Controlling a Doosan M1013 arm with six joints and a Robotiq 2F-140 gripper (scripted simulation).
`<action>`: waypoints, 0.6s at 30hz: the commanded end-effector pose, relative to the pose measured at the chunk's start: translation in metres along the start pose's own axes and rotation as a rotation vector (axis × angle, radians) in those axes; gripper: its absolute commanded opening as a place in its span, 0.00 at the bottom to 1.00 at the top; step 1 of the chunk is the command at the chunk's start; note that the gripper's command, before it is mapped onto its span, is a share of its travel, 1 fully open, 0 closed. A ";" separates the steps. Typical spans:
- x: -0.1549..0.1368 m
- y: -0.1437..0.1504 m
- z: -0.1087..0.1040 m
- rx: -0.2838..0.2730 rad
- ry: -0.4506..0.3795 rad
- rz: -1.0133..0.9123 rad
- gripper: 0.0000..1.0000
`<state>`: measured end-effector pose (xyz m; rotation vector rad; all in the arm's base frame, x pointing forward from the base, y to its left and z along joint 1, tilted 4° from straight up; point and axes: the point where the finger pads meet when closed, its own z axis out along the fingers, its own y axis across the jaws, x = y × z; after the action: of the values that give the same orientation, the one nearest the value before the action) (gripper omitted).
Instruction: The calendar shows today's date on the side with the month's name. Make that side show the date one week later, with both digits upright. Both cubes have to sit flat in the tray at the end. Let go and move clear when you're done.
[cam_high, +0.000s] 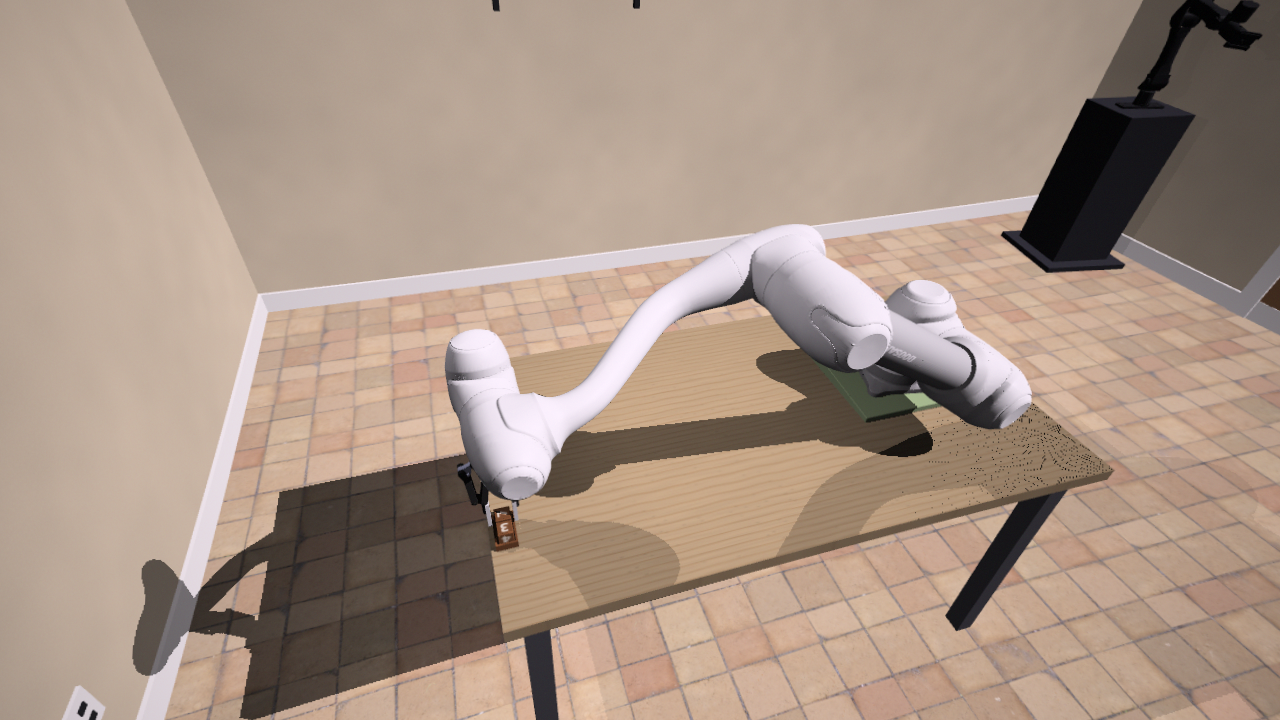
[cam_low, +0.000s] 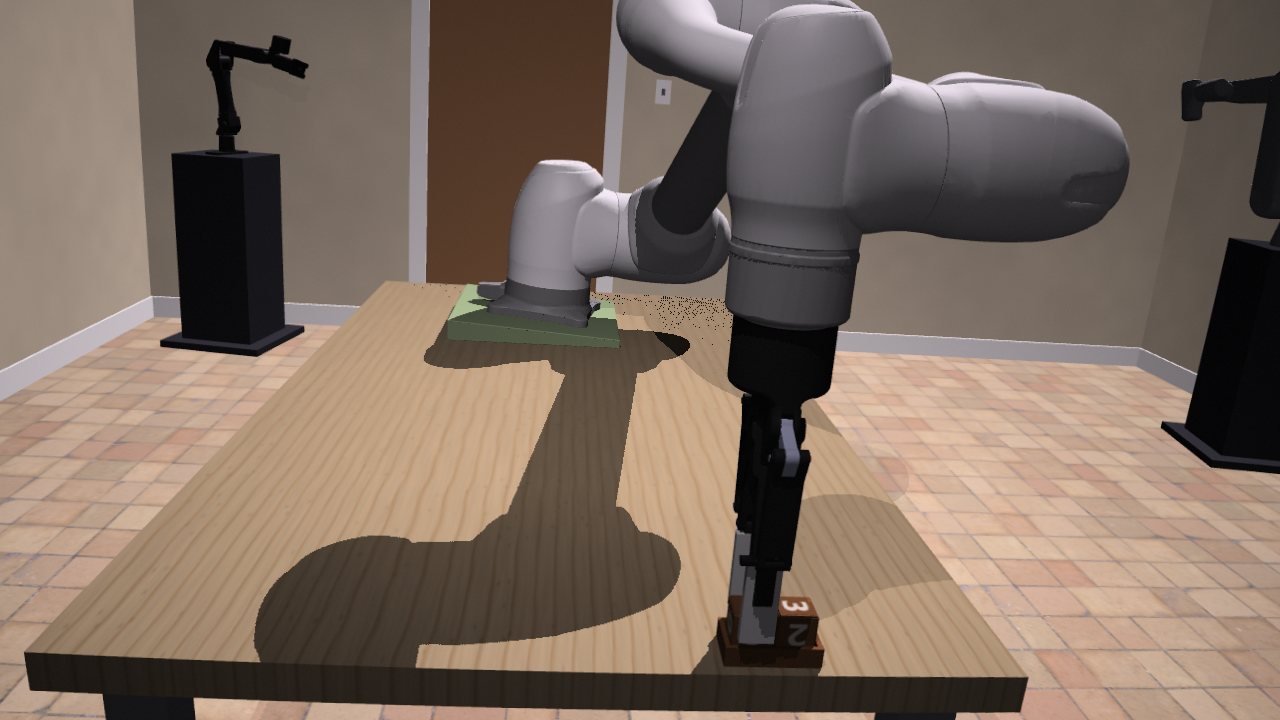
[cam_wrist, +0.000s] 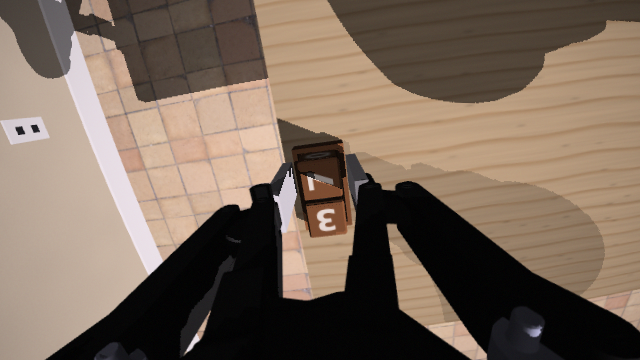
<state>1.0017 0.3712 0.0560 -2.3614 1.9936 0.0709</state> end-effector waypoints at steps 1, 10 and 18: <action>0.000 0.000 0.000 0.000 0.000 0.000 0.36; 0.000 0.000 0.005 0.000 0.000 0.000 0.36; 0.000 0.000 0.005 0.000 0.000 0.000 0.36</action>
<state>1.0017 0.3716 0.0502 -2.3613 1.9935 0.0709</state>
